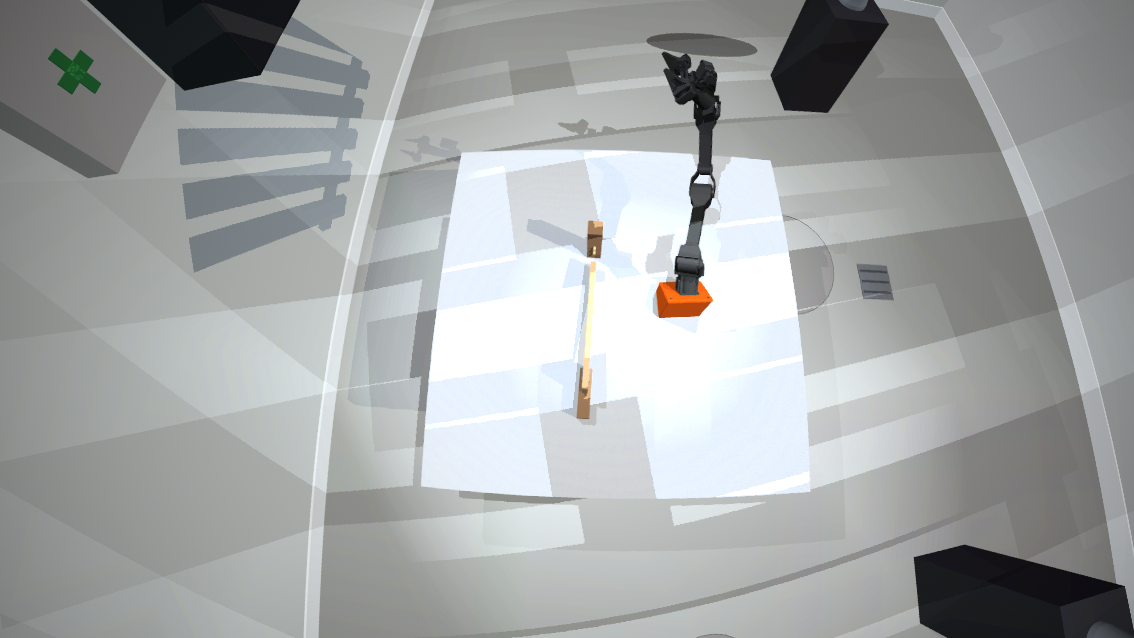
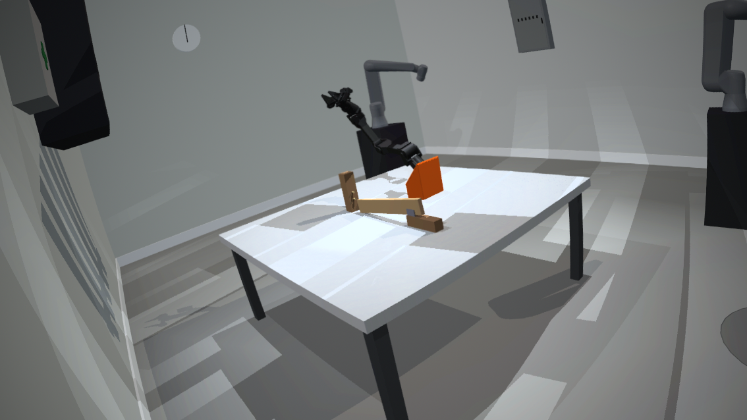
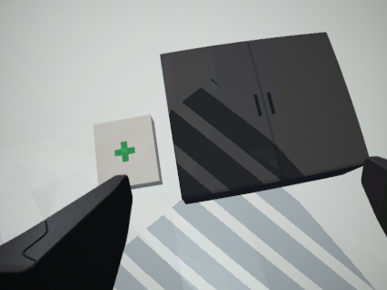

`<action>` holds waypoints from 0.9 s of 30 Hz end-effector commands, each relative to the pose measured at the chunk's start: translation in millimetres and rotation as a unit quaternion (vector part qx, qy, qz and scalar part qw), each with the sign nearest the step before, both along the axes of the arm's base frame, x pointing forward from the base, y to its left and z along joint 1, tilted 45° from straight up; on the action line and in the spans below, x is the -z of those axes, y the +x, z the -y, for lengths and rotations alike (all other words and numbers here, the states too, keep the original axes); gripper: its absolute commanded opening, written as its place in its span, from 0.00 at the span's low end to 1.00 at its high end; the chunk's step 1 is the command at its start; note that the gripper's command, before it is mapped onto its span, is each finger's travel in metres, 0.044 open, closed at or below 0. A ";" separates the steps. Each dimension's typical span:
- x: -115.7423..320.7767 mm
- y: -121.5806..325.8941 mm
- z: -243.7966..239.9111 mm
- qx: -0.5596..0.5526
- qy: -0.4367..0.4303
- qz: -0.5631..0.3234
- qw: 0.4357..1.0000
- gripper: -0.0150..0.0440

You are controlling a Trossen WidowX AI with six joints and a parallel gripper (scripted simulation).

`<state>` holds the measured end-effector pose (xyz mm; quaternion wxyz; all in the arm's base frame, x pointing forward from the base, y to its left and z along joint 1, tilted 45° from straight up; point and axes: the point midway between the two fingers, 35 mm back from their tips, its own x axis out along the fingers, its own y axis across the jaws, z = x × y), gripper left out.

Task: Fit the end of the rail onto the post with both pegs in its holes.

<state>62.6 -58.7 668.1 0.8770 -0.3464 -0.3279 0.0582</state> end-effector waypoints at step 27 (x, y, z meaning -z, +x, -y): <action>190.7 216.3 -182.3 0.169 -0.269 -0.314 0.895 1.00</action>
